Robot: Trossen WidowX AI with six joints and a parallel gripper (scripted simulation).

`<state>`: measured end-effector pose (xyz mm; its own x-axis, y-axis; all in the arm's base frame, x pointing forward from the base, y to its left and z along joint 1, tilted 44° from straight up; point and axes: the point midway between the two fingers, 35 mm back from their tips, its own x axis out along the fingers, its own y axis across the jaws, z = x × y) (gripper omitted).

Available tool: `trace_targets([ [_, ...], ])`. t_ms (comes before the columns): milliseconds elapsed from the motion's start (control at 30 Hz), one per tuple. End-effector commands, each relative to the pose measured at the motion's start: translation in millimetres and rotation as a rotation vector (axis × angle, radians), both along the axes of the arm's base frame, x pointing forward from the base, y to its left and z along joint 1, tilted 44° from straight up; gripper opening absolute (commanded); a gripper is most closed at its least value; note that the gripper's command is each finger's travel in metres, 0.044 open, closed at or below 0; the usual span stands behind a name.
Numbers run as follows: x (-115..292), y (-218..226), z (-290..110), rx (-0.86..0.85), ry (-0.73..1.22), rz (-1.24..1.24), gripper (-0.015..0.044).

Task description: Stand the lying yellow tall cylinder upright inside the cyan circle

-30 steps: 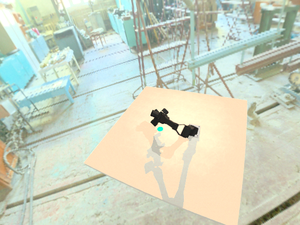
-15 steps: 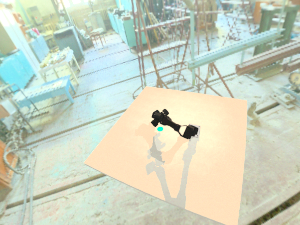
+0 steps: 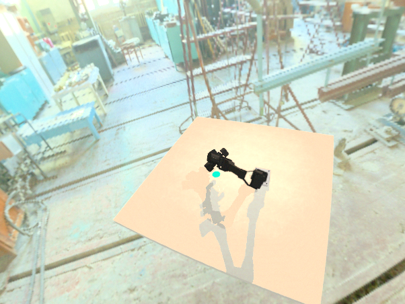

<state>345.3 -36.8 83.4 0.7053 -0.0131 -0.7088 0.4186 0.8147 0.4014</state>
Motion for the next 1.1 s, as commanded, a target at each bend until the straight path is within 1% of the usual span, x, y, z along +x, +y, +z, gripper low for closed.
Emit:
trace_targets([
  [0, -2, 0, 1, -0.003, -0.024, -0.02, 0.0105],
  [1067, -15, 2, 16, 0.013, -0.238, -0.136, 0.0105],
])
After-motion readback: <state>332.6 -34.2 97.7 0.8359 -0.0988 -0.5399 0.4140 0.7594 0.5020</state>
